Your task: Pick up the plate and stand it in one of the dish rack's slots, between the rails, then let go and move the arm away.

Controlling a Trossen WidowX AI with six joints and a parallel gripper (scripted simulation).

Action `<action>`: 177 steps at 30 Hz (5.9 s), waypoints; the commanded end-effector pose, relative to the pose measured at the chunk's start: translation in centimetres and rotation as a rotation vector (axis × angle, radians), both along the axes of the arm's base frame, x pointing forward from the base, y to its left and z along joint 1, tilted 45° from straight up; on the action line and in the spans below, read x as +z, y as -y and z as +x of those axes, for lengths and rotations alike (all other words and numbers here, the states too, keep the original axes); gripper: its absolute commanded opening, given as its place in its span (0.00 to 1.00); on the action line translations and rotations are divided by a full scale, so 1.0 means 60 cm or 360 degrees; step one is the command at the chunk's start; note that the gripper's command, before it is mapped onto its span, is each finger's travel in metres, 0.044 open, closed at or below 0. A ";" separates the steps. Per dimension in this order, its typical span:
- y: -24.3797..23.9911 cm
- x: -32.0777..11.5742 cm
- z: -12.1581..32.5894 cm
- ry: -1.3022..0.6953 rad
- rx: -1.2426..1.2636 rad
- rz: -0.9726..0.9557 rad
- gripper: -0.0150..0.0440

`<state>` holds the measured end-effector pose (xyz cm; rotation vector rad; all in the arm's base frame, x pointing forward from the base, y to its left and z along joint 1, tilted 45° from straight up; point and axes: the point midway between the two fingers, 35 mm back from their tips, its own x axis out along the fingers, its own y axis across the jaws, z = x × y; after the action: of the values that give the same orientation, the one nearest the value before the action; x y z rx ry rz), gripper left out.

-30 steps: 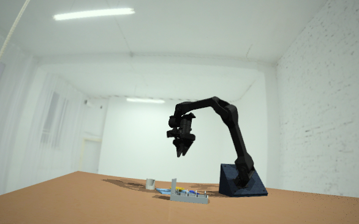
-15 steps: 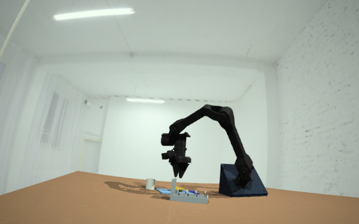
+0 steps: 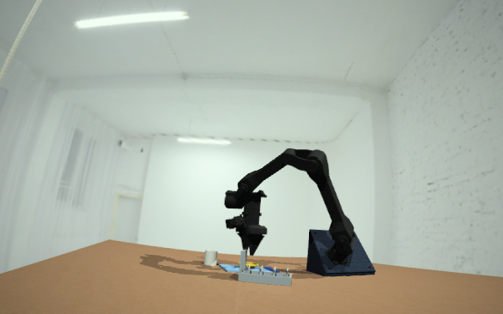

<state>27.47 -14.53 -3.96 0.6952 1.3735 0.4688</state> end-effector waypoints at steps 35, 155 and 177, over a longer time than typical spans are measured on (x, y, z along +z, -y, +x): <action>-0.055 -0.054 0.007 0.0001 -0.0009 0.0012 0.92; -0.234 0.381 -0.128 -0.1889 -0.2371 0.0406 0.25; -0.242 0.290 -0.148 -0.1357 -0.2337 -0.0392 0.25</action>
<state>18.65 0.12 13.99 1.5965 1.2621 -1.2522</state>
